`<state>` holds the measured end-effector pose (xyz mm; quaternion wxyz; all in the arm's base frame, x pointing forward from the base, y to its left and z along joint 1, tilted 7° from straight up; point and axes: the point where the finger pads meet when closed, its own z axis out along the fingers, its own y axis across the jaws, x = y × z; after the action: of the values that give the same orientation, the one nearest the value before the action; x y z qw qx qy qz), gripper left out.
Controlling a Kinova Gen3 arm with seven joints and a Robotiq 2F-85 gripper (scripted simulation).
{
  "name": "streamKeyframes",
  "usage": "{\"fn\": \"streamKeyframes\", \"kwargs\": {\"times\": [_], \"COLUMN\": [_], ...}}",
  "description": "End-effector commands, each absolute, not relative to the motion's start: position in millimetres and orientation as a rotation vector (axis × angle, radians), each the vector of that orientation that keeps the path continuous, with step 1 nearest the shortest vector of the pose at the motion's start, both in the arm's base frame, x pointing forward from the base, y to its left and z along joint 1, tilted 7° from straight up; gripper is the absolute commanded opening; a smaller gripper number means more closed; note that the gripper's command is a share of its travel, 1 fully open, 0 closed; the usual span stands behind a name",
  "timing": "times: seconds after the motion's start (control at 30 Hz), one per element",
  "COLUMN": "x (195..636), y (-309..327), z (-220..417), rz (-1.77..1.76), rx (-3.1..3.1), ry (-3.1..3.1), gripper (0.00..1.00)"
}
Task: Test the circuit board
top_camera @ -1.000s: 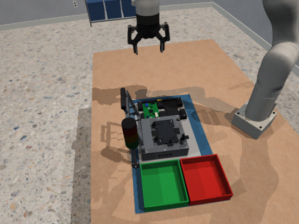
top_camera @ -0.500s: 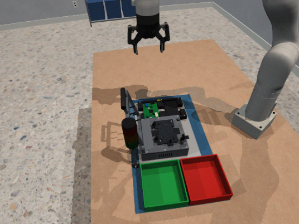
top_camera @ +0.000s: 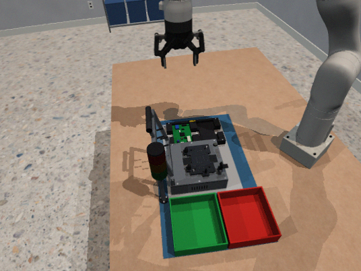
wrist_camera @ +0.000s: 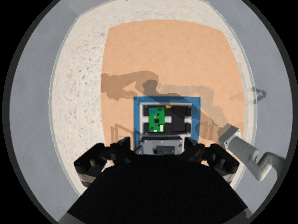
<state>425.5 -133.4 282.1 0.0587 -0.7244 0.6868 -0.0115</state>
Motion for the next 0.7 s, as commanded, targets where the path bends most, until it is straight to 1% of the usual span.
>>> {"fn": "streamKeyframes", "kwargs": {"times": [0.0,0.23,0.47,0.53,0.67], "x": [426,428,431,431,434], "y": [-133,-131,-128,-128,-127], "z": [279,255,217,217,192], "rz": [-0.032,-0.032,-0.032,-0.032,-0.032], "rx": [-2.196,-2.196,-2.196,-2.196,-2.196], "ry": [2.08,2.08,2.08,2.08,2.08], "gripper": [1.0,1.0,1.0,1.0,1.0]}}
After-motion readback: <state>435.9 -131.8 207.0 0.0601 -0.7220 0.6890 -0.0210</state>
